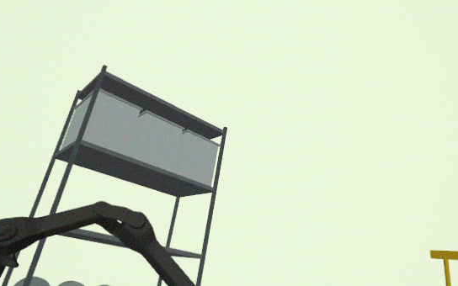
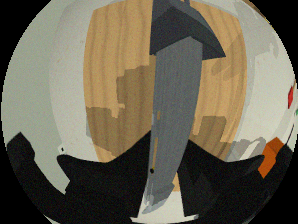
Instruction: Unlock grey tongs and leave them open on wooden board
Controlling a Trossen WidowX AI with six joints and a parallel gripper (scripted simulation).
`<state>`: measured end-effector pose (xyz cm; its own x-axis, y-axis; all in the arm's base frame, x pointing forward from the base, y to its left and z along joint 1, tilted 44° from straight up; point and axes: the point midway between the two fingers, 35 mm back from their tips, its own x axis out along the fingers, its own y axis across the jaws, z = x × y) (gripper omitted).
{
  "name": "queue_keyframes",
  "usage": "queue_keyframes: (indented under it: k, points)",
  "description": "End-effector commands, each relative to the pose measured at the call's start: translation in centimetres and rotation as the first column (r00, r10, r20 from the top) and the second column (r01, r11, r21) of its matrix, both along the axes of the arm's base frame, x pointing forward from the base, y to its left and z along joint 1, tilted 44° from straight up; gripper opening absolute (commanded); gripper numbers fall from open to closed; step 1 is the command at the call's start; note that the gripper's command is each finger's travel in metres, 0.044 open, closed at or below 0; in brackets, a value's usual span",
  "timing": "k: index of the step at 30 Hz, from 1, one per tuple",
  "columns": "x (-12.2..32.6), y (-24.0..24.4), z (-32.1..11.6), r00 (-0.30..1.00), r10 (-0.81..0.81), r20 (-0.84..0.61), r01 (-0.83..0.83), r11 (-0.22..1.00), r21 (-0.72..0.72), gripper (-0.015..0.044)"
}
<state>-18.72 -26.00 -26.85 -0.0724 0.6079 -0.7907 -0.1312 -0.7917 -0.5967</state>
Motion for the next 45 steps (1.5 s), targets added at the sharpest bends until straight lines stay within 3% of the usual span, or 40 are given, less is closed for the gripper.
queue_keyframes:
  k: [1,7,29,35,45]
  points:
    - [0.1,0.6,-0.4,1.0,0.004,0.003,-0.004,1.0,0.003,-0.015]
    - [0.1,0.8,-0.5,1.0,0.004,0.002,-0.005,1.0,0.002,-0.015]
    - [0.1,0.6,-0.4,1.0,0.0,0.0,0.0,1.0,0.0,0.0427]
    - [0.1,0.9,1.7,1.0,0.0,0.004,0.0,1.0,0.011,0.044]
    - [1.8,5.2,13.6,1.0,-0.002,0.027,0.0,0.997,0.081,0.044]
